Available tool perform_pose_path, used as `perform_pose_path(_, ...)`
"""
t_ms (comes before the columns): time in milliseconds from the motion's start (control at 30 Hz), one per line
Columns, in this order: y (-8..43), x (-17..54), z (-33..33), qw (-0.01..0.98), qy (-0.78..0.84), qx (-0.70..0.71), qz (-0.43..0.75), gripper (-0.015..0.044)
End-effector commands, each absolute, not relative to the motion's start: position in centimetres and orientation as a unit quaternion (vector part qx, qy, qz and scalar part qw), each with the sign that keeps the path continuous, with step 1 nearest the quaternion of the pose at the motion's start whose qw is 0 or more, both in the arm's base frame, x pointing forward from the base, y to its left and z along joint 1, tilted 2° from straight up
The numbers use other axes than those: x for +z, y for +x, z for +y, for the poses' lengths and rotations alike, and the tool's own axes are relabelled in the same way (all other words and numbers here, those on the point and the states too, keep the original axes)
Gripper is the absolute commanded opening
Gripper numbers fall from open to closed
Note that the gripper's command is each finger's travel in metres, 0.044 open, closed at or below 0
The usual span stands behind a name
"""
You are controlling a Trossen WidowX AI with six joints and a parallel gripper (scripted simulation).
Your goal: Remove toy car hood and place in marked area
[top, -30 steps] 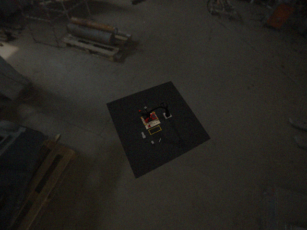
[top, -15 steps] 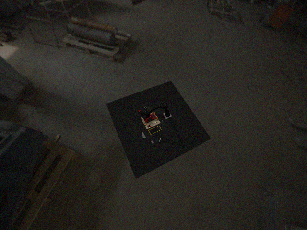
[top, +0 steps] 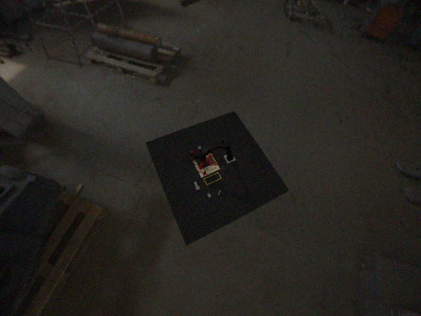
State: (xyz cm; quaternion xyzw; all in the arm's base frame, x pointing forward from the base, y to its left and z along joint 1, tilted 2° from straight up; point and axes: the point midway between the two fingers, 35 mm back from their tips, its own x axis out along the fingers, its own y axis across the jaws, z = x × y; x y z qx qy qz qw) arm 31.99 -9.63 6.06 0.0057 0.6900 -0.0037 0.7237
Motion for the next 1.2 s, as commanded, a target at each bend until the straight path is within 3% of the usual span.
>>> perform_pose_path(0,32.1,6.5,-9.7,0.725,0.005,-0.004,0.689,0.0)
perform_pose_path(1167,31.9,8.9,-9.7,0.725,0.005,-0.004,0.689,0.0)
